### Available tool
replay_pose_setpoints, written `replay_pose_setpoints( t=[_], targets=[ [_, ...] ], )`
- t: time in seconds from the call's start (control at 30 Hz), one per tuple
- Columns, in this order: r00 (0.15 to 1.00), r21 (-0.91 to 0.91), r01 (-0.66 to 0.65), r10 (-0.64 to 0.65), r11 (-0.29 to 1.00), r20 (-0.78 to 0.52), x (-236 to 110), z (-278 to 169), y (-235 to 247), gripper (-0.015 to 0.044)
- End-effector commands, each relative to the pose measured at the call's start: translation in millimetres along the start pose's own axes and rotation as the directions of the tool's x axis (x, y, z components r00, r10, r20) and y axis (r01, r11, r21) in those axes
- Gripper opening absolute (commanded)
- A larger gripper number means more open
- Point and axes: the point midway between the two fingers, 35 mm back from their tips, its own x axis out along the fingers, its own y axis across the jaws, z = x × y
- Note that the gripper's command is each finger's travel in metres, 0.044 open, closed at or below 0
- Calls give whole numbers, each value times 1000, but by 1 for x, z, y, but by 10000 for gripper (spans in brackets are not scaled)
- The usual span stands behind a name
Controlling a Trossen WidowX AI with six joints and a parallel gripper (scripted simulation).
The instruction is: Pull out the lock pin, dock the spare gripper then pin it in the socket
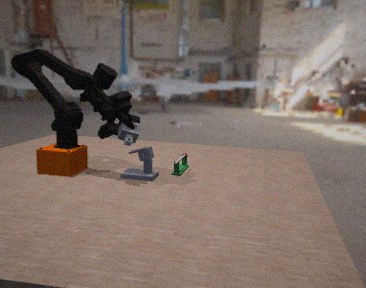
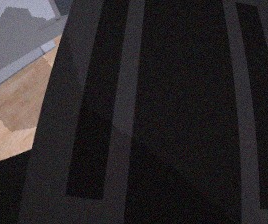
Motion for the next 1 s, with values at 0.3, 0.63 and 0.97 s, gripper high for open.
replay_pose_setpoints(
  t=[0.3,0.63,0.97],
  targets=[
    [997,296,8,-31,955,75,-7,17,-2,0],
    [991,501,-28,-41,865,125,-11,28,-1,0],
    [984,674,-82,-49,734,172,-15,38,1,0]
  ],
)
